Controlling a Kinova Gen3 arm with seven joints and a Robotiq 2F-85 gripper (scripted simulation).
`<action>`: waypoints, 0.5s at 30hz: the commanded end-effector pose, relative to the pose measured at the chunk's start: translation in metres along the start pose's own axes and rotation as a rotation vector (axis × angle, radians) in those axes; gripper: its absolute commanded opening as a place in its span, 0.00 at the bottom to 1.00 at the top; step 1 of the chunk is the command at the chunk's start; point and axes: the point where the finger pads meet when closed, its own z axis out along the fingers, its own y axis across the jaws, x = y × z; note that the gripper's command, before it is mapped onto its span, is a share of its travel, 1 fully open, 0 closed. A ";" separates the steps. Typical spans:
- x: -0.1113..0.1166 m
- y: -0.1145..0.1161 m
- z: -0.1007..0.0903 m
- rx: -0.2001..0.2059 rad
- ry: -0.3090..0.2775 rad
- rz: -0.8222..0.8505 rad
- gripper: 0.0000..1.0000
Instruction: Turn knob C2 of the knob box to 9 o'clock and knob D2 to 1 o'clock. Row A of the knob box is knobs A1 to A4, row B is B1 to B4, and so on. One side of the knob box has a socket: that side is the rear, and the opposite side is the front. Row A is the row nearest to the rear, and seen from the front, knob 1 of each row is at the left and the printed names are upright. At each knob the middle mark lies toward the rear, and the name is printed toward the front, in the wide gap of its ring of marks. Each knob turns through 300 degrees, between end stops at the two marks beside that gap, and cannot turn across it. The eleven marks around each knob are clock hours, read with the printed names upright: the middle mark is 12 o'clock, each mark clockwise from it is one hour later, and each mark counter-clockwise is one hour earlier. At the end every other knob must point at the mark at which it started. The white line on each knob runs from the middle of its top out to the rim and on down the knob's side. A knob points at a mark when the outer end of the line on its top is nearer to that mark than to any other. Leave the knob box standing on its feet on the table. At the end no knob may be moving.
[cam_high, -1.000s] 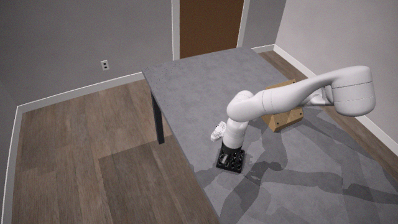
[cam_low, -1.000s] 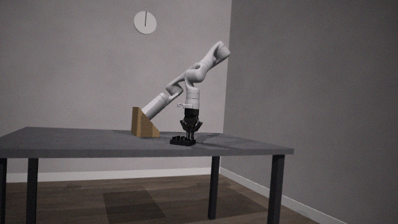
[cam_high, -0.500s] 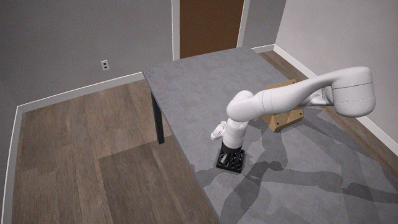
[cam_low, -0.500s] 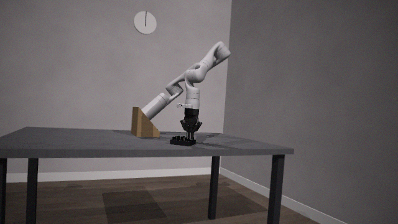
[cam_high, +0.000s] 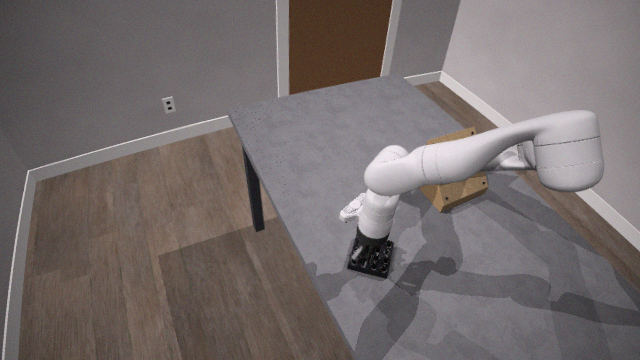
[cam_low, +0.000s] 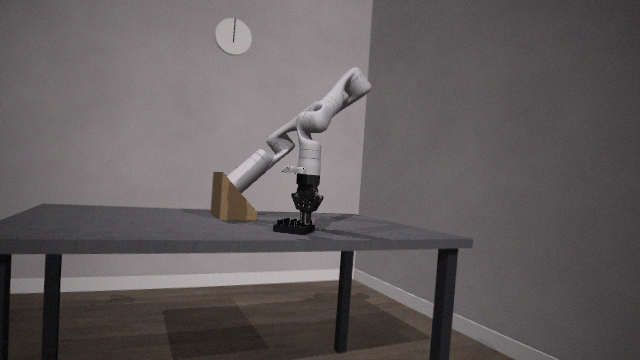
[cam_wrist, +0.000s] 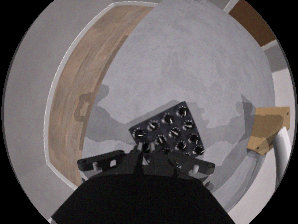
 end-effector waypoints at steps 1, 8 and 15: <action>0.000 0.000 0.000 0.000 0.002 0.029 0.08; 0.000 0.000 0.000 0.000 0.002 0.113 0.08; 0.000 0.000 0.000 0.000 0.002 0.241 0.08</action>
